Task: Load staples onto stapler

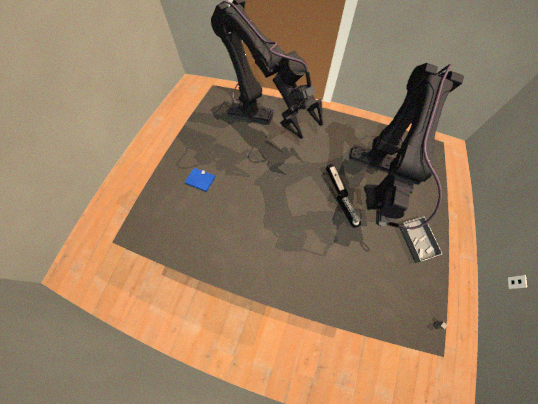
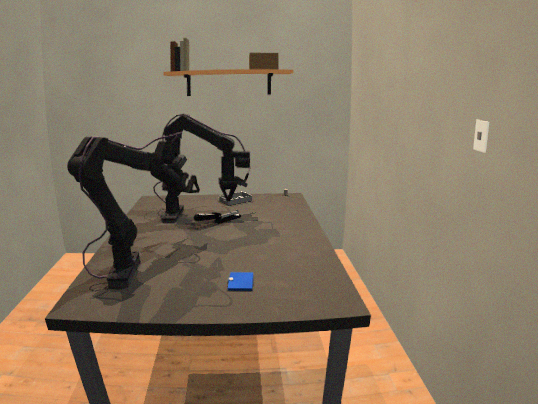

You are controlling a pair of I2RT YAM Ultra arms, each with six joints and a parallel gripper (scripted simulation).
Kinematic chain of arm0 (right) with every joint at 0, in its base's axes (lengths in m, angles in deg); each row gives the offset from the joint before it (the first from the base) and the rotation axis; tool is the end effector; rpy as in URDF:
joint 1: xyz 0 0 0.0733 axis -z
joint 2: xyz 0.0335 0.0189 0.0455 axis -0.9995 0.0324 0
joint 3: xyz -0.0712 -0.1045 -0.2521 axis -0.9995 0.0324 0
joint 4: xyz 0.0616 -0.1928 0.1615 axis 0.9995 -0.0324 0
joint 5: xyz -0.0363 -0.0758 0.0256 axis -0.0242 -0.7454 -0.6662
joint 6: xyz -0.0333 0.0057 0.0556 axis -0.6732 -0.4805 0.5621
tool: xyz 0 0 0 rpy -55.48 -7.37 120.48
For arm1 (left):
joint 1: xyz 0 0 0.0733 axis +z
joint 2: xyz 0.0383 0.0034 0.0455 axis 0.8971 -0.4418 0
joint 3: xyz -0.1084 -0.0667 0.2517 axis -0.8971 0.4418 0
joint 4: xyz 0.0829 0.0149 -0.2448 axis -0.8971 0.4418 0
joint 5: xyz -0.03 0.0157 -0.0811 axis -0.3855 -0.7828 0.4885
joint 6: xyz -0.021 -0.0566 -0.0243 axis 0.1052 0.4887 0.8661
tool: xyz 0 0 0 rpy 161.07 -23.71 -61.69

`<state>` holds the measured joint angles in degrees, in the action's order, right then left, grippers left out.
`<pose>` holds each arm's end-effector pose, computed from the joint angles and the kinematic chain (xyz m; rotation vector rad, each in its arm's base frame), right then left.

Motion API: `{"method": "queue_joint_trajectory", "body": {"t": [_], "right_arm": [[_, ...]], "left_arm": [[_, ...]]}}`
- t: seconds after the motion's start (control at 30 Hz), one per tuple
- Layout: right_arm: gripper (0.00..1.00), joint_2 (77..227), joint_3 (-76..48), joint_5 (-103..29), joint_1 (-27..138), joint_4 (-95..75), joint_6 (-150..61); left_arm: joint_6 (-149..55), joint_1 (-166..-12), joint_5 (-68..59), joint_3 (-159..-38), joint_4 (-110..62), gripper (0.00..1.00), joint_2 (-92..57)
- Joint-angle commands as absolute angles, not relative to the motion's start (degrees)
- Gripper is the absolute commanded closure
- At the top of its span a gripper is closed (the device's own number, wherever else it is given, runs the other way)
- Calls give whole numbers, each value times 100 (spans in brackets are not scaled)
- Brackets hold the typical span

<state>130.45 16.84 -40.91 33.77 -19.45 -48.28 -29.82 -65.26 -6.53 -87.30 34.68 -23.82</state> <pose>0.1415 0.1993 0.2611 -1.0796 1.9470 0.5010 0.2632 -0.0062 0.2067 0.4738 -3.0965 0.0099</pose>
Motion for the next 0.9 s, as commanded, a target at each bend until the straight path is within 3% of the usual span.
{"method": "queue_joint_trajectory", "body": {"t": [0.0,0.3,0.87], "right_arm": [[0,12875,1747,-4100,3412,-1831,-4849],[0,12927,1684,-4094,3388,-1903,-4850],[0,12927,1684,-4094,3388,-1903,-4850]], "left_arm": [[-2187,-6863,-688,-8917,3605,94,-2384],[-1776,-7570,-789,-9111,3532,94,-2508],[536,-7463,-675,-8805,3181,94,-2615]]}}
